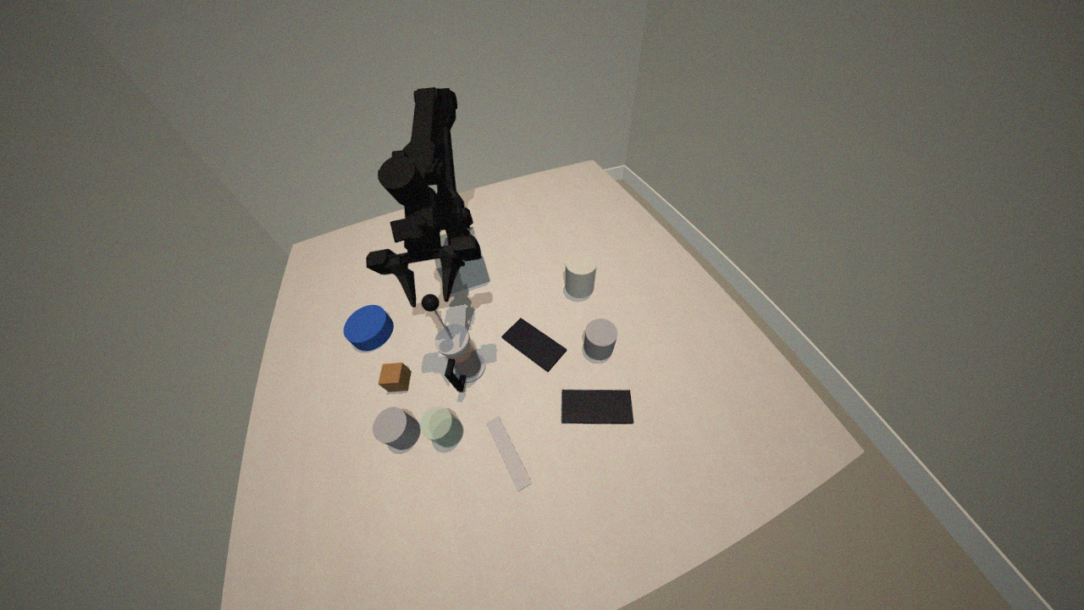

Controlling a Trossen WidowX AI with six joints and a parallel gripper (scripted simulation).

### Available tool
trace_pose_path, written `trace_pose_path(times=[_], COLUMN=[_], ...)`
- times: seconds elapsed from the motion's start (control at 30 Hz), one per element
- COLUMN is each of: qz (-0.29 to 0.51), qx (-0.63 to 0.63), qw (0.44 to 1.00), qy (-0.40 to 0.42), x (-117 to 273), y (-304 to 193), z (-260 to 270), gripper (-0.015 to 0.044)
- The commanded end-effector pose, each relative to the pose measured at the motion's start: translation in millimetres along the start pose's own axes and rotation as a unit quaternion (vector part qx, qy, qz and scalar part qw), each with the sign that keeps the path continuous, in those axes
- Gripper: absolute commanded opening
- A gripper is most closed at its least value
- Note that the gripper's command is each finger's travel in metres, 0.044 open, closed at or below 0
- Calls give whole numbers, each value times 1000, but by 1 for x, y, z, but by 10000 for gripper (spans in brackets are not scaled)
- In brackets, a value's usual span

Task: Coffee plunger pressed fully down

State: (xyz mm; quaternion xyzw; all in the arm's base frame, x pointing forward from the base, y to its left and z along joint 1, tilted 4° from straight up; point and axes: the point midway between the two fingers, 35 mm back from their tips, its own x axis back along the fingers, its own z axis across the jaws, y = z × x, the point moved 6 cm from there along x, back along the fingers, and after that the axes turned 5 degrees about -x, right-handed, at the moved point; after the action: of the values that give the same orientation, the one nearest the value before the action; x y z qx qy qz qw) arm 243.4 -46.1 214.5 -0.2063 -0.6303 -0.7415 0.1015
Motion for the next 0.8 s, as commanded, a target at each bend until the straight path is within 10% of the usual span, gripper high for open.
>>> trace_pose_path(times=[0.0,0.77], qz=[3,3], qx=[-3,-3], qw=[1000,1000], qy=[-3,-3], x=[-2,-13], y=[-1,-12], z=[-1,-2], gripper=[177,122])
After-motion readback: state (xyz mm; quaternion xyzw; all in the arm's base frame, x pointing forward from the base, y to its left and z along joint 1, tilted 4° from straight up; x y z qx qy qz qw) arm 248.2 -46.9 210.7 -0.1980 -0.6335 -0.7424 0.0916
